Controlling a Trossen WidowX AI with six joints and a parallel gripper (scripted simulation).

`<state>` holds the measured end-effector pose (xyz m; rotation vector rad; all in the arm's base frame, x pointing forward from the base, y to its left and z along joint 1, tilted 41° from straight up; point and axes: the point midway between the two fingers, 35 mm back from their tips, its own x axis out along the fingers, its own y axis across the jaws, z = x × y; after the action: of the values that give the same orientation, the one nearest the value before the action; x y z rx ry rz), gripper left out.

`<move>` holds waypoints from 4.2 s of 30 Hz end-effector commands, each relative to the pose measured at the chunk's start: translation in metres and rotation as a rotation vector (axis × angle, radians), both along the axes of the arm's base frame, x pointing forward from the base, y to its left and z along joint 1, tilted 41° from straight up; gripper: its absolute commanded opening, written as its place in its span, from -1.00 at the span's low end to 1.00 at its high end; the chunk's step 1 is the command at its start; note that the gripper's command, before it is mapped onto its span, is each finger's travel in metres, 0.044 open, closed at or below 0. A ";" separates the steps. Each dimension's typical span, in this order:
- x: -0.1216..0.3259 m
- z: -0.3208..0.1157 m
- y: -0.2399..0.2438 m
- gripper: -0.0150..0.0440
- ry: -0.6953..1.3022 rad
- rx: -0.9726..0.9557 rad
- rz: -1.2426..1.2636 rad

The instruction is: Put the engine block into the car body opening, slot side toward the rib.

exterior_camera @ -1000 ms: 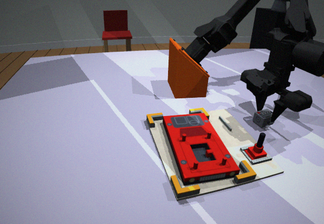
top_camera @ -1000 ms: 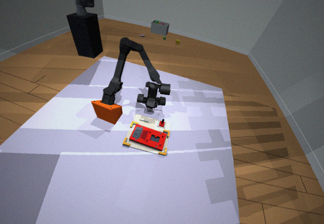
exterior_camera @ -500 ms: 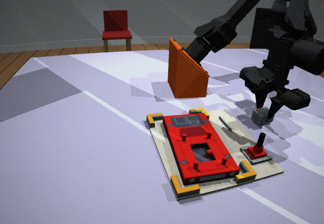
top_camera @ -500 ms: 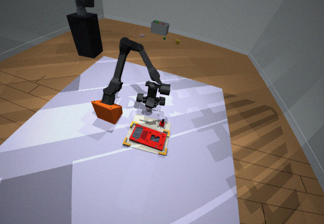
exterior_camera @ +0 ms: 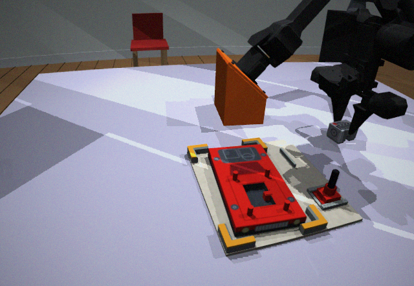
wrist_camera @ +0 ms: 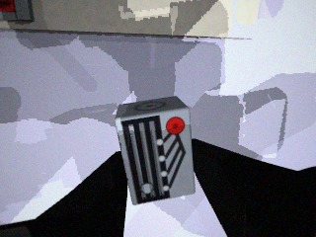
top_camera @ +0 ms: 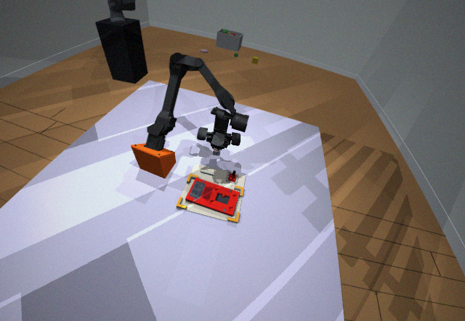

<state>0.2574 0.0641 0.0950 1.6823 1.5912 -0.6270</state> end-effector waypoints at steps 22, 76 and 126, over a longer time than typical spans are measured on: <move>-0.014 0.059 -0.043 -0.49 -0.016 0.009 -0.001; 0.060 -0.047 -0.124 -0.49 -0.550 -0.108 0.645; 0.077 -0.134 -0.171 0.05 -0.867 -0.170 1.028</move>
<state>0.3328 -0.1047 -0.0388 0.6314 1.4007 0.4496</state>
